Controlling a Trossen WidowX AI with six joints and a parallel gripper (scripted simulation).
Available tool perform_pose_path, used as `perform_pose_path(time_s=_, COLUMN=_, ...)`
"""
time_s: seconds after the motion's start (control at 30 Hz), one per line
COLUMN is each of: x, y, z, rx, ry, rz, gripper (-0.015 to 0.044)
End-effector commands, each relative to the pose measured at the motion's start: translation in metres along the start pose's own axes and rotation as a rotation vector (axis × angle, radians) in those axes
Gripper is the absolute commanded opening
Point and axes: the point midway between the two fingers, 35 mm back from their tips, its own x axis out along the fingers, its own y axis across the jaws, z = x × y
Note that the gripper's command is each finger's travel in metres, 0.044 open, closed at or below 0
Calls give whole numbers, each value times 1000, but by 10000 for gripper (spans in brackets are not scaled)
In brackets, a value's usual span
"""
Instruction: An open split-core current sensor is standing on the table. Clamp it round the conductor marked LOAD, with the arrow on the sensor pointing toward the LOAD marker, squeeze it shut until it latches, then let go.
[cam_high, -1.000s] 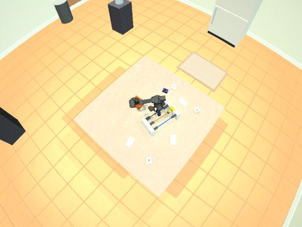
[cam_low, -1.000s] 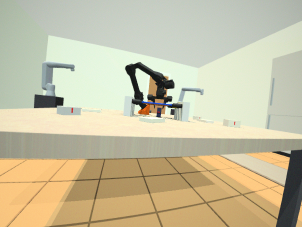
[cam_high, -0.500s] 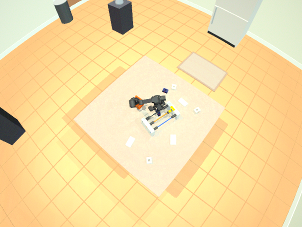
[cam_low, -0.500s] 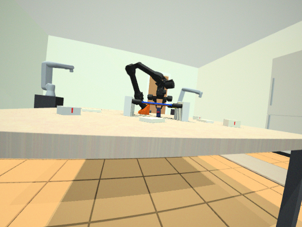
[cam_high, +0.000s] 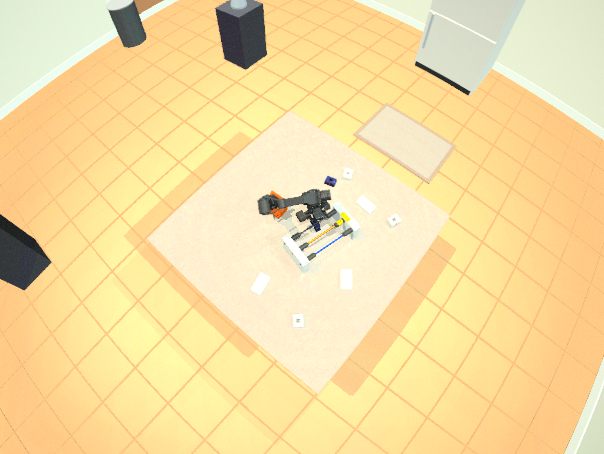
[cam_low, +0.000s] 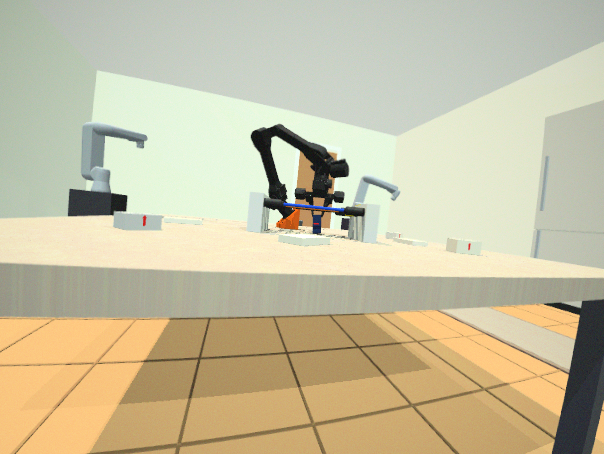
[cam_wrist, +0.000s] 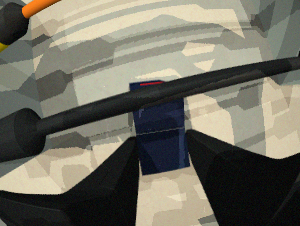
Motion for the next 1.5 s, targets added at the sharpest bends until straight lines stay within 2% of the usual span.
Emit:
perform_pose_path(time_s=0.0, x=-6, y=-1, z=-17, rx=-7, ry=5, rz=3, gripper=0)
perform_pose_path(time_s=0.27, x=-14, y=-9, z=-53, rx=-7, ry=5, rz=0, gripper=0)
perform_pose_path(time_s=0.7, x=-9, y=-9, z=-56, rx=-7, ry=5, rz=-1, gripper=0)
perform_pose_path(time_s=1.07, x=-13, y=-8, z=-53, rx=-9, ry=-1, rz=1, gripper=285)
perform_pose_path(time_s=1.23, x=-15, y=-8, z=-53, rx=-9, ry=0, rz=2, gripper=285)
perform_pose_path(time_s=1.37, x=-60, y=-7, z=-55, rx=-9, ry=7, rz=3, gripper=285)
perform_pose_path(time_s=1.47, x=-69, y=-8, z=-56, rx=-8, ry=7, rz=1, gripper=285)
